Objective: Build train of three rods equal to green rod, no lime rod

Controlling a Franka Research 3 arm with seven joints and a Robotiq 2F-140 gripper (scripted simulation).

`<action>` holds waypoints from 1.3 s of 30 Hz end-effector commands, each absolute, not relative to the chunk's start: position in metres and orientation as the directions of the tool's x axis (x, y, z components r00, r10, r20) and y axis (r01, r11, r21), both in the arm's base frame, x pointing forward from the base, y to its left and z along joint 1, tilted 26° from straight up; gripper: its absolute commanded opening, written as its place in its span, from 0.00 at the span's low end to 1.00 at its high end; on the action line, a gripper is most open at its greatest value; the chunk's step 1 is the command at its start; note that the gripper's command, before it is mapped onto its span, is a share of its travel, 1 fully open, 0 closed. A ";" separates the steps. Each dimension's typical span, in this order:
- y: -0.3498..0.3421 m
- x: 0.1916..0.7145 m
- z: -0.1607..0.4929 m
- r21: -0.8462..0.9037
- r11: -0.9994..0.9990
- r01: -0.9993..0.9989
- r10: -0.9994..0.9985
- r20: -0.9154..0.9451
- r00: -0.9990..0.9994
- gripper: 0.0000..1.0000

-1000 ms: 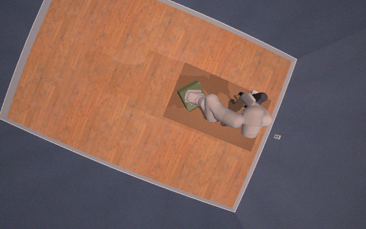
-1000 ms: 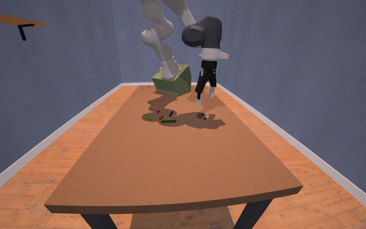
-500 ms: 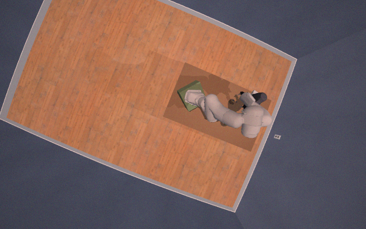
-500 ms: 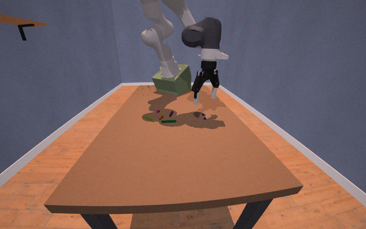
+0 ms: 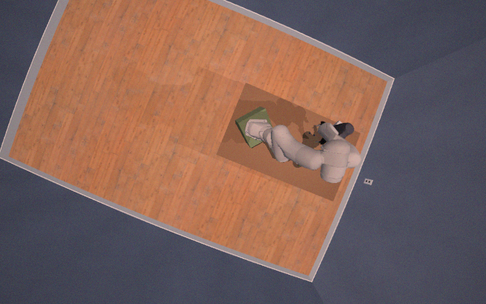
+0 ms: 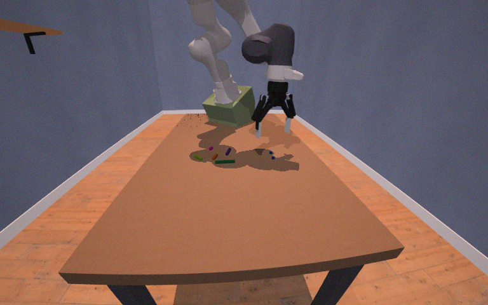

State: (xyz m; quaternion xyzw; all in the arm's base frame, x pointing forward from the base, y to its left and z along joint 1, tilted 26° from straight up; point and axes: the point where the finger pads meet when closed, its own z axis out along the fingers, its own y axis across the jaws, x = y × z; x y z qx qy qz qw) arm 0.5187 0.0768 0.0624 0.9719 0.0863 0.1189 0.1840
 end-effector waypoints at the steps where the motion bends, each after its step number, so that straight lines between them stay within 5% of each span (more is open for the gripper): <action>1: 0.079 0.518 0.062 0.348 -0.937 -0.038 0.066 0.280 0.958 1.00; 39: 0.077 0.511 0.056 0.134 -0.816 -0.562 -0.465 0.426 0.777 1.00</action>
